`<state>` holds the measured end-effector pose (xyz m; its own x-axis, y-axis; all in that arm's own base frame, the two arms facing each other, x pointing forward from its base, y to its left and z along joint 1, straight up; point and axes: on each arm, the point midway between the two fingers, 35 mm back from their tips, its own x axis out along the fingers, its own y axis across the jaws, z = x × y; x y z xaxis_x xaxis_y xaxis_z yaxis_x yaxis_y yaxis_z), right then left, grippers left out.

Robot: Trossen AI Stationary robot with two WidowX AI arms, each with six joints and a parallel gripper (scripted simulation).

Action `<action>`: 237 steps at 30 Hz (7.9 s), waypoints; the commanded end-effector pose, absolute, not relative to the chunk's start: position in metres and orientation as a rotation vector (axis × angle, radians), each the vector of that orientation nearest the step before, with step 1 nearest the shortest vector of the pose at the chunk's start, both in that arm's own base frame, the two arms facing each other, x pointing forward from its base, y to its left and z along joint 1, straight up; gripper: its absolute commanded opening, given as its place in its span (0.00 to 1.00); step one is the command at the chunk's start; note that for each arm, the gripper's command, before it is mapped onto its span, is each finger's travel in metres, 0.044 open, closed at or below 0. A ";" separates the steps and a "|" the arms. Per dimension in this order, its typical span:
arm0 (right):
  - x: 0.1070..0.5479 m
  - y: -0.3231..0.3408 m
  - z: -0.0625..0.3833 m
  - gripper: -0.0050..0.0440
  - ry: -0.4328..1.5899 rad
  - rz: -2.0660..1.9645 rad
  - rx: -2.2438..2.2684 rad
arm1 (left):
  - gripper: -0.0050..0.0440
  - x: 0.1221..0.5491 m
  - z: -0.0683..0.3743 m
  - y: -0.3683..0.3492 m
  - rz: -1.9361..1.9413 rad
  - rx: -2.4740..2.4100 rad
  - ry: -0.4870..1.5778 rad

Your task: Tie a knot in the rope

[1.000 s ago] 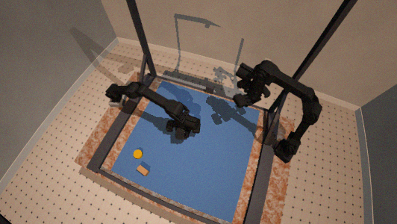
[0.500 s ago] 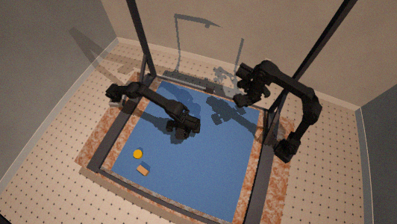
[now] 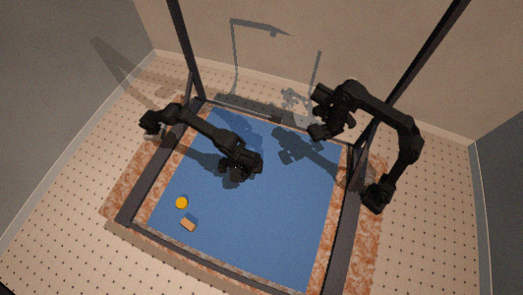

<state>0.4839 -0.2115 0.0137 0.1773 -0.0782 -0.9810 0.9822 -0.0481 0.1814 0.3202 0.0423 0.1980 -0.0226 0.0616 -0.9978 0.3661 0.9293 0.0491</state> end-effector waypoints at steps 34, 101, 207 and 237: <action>0.318 -0.133 0.043 0.28 0.873 -1.583 1.612 | 0.28 0.319 0.206 0.043 -0.236 0.342 1.559; 0.404 -0.176 0.045 0.28 0.868 -1.578 1.614 | 0.28 0.319 0.206 0.043 -0.236 0.342 1.559; 0.464 -0.205 0.017 0.14 0.864 -1.575 1.615 | 0.28 0.319 0.206 0.043 -0.236 0.342 1.559; 0.464 -0.205 0.017 0.14 0.864 -1.575 1.615 | 0.28 0.319 0.206 0.043 -0.236 0.342 1.559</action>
<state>0.4602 -0.2037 0.0044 0.0061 -0.0034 -1.0000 0.8488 -0.5286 0.0070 0.3202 0.0423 0.1980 -0.0226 0.0616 -0.9978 0.3661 0.9293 0.0491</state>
